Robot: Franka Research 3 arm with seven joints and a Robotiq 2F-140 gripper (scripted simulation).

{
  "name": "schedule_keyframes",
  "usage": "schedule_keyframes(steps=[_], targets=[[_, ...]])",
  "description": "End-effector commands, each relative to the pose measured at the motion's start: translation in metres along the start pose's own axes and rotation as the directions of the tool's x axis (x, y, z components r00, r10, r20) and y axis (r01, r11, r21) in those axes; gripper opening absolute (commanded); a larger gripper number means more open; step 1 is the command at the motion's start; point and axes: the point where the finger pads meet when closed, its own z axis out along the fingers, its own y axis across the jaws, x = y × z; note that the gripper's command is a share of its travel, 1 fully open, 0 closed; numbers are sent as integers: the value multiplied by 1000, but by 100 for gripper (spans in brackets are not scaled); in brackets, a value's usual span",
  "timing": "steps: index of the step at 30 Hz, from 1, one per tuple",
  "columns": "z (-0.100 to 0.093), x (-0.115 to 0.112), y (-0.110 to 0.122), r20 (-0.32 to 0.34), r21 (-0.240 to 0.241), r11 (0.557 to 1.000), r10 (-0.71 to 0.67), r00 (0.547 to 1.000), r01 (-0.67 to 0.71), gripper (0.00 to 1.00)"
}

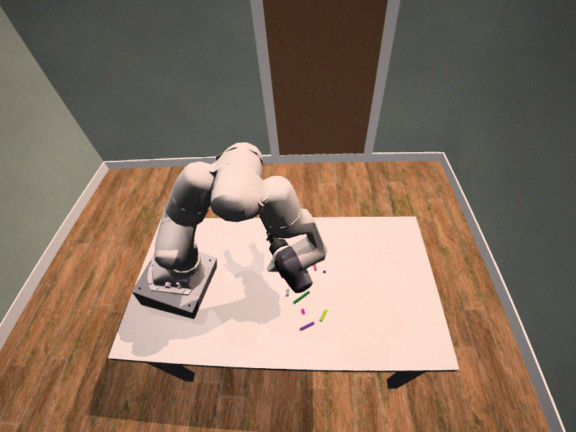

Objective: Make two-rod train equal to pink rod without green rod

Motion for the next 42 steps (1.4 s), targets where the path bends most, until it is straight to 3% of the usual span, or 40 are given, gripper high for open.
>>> schedule_keyframes(steps=[1, 7, 9, 10, 16, 24, 26, 27, 41, 42], targets=[[-8, -1, 2, -76, 11, 989, -148, 986, 149, 100], [-25, -14, 3, -181, 29, 955, -285, 941, 294, 100], [-25, -14, 3, -181, 29, 955, -285, 941, 294, 100], [-34, -19, 4, -226, 32, 935, -337, 914, 353, 100], [-54, -34, 7, -330, 28, 876, -446, 832, 481, 100], [-85, -57, 13, -469, 1, 771, -562, 681, 637, 100], [-85, -57, 13, -469, 1, 771, -562, 681, 637, 100], [-95, -66, 16, -511, -13, 733, -589, 626, 680, 100], [-160, -118, 42, -711, -130, 508, -646, 278, 851, 100], [-160, -118, 42, -711, -130, 508, -646, 278, 851, 100]])
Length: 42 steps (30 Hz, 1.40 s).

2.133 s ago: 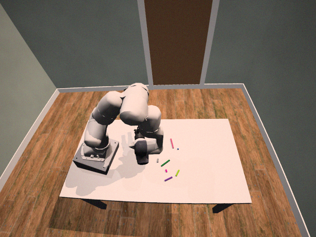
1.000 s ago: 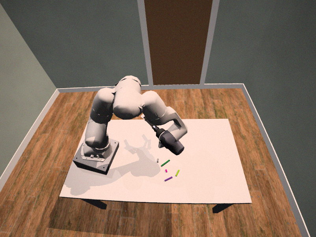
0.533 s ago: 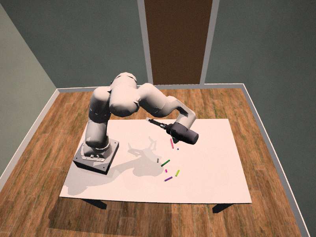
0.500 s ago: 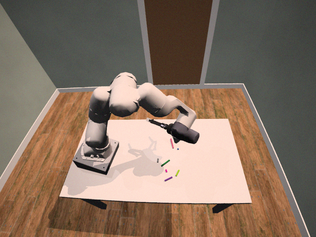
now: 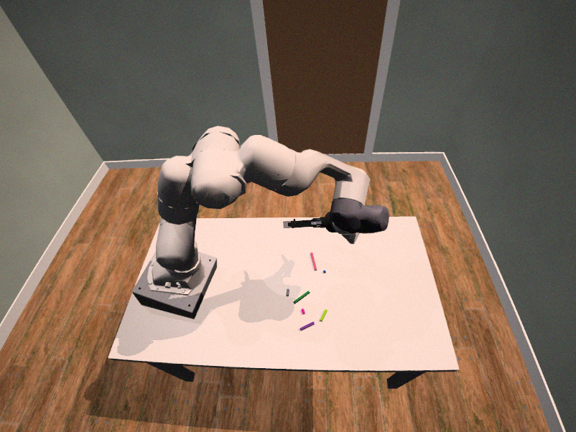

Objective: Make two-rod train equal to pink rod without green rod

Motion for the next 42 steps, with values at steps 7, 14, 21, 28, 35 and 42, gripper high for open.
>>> schedule_keyframes(steps=[7, 14, 21, 28, 35, 42], targets=[[-63, 2, -11, -205, 20, 967, -245, 948, 254, 100], [-122, -4, -17, -365, 16, 923, -353, 862, 384, 100], [-182, -15, -19, -506, -9, 874, -423, 752, 486, 100], [-241, -17, -15, -637, -63, 817, -475, 608, 573, 100], [-236, 32, -16, -660, -129, 782, -526, 536, 610, 100], [-227, 79, -13, -672, -204, 739, -583, 457, 642, 100]])
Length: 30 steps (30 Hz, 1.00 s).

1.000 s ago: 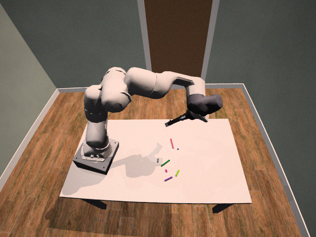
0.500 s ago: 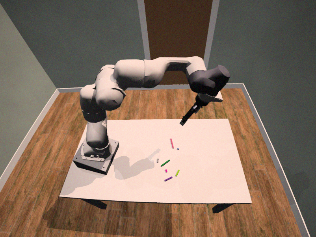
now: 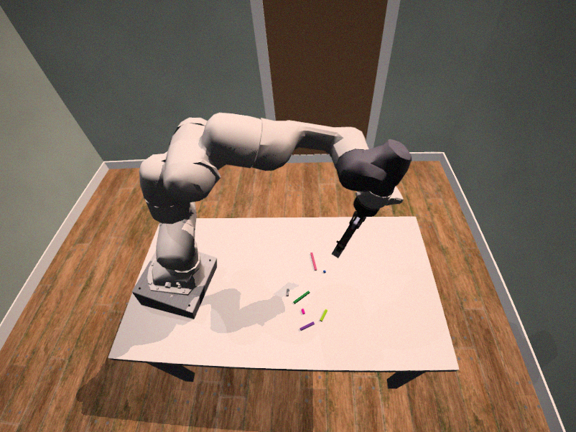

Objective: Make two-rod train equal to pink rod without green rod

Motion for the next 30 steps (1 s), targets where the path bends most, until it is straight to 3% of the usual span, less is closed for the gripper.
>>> schedule_keyframes(steps=[1, 7, 11, 12, 19, 22, 24, 25, 27, 30], targets=[[11, 20, 8, -63, 19, 988, -153, 986, 154, 100], [36, 31, 30, -86, -3, 975, -223, 971, 224, 100], [38, 31, 31, -87, -4, 973, -228, 970, 229, 100], [54, 37, 45, -100, -19, 961, -277, 956, 276, 100], [76, 41, 64, -113, -39, 940, -343, 933, 340, 100], [93, 43, 78, -122, -56, 918, -397, 910, 393, 100], [94, 43, 79, -122, -56, 917, -400, 909, 396, 100], [104, 43, 87, -126, -66, 902, -431, 893, 426, 100], [104, 43, 87, -126, -66, 902, -431, 893, 426, 100], [123, 42, 102, -131, -81, 872, -489, 862, 482, 100]])
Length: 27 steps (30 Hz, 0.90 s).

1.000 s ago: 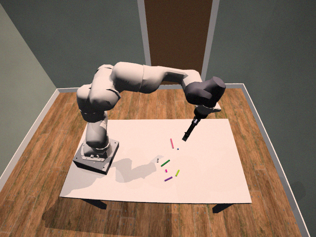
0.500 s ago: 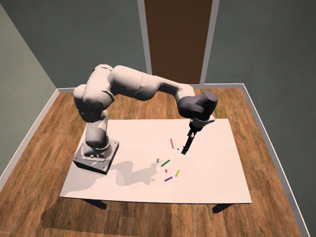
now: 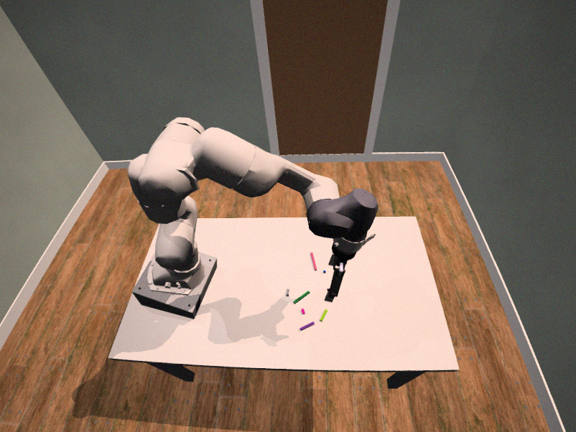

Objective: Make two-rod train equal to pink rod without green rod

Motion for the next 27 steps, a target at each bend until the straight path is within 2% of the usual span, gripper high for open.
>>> schedule_keyframes(steps=[1, 3, 6, 8, 10, 14, 15, 17, 18, 21, 23, 25, 27], targets=[[15, 3, 11, -53, 3, 987, -158, 986, 158, 100], [17, 2, 12, -54, 1, 986, -166, 985, 167, 100], [33, -7, 21, -63, -7, 975, -224, 973, 224, 100], [33, -7, 21, -63, -7, 974, -226, 972, 226, 100], [47, -16, 28, -70, -13, 961, -277, 958, 276, 100], [49, -17, 29, -71, -14, 959, -285, 956, 285, 100], [62, -27, 34, -78, -19, 942, -336, 939, 335, 100], [63, -28, 35, -79, -19, 940, -341, 937, 340, 100], [72, -35, 37, -84, -22, 927, -376, 923, 375, 100], [77, -38, 39, -87, -24, 919, -394, 915, 393, 100], [88, -49, 41, -94, -27, 898, -439, 893, 439, 100], [89, -50, 42, -94, -27, 896, -444, 891, 443, 100], [100, -61, 43, -102, -30, 872, -490, 866, 489, 100]])
